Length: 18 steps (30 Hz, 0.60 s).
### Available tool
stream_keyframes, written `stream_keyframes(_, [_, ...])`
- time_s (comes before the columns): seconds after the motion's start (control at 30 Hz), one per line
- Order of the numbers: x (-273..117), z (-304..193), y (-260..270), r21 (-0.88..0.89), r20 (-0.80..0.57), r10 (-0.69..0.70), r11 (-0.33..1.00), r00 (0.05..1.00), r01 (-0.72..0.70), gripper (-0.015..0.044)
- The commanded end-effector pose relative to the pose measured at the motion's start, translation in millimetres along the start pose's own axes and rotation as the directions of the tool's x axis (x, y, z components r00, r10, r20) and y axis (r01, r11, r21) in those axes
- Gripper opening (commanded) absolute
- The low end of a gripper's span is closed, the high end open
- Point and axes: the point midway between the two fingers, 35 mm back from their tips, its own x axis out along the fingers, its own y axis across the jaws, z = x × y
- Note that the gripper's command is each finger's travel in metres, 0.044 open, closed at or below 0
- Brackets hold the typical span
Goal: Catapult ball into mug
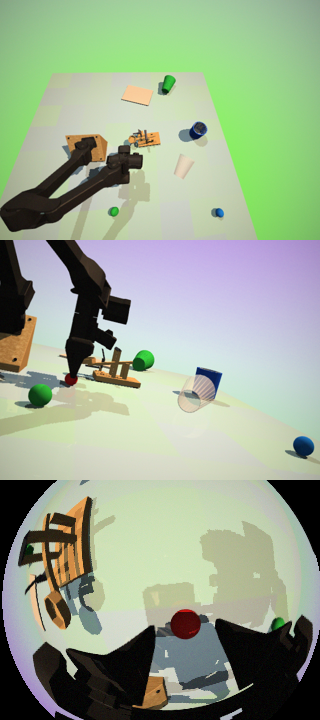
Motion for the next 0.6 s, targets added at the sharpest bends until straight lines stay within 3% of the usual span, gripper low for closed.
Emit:
stream_keyframes(0.0, [8.2,-1.8,0.3,-0.007,-0.005,-0.002,1.0,1.0,0.002,0.03])
stream_keyframes(0.23, [16.5,-2.4,-0.1,-0.007,-0.005,-0.004,1.0,1.0,0.004,0.03])
stream_keyframes(0.43, [16.5,-2.4,-0.1,-0.007,-0.005,-0.004,1.0,1.0,0.004,0.0142])
stream_keyframes(0.57, [16.5,-2.4,-0.1,-0.007,-0.005,-0.004,1.0,1.0,0.004,0.0116])
